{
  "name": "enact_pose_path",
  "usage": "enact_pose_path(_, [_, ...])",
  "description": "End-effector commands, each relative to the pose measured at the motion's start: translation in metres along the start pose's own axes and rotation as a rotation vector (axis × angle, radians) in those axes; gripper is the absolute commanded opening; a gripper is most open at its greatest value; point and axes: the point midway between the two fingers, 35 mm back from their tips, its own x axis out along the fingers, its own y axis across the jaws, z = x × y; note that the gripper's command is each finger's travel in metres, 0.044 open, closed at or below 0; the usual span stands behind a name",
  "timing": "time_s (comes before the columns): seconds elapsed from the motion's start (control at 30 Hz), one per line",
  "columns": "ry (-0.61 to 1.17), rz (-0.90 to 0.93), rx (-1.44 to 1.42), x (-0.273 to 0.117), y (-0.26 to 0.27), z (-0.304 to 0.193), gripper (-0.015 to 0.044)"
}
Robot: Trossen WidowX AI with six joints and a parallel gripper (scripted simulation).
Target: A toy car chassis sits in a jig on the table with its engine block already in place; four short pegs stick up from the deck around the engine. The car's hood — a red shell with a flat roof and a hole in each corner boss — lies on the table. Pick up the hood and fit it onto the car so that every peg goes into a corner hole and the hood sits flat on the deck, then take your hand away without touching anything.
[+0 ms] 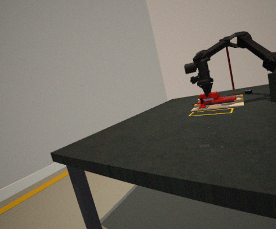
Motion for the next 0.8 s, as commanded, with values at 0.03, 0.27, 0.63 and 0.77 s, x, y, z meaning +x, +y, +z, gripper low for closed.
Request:
enact_pose_path(0.03, [-0.002, -0.005, -0.003, 0.0021, -0.0006, 0.0004, 0.0000])
enact_pose_path(0.27, [-0.002, -0.005, -0.003, 0.0048, -0.0007, 0.0004, 0.0000])
enact_pose_path(0.63, [-0.002, -0.006, -0.002, 0.0090, -0.0008, 0.0003, 0.0000])
enact_pose_path(0.77, [-0.002, -0.006, -0.002, 0.0105, -0.0008, 0.0003, 0.0000])
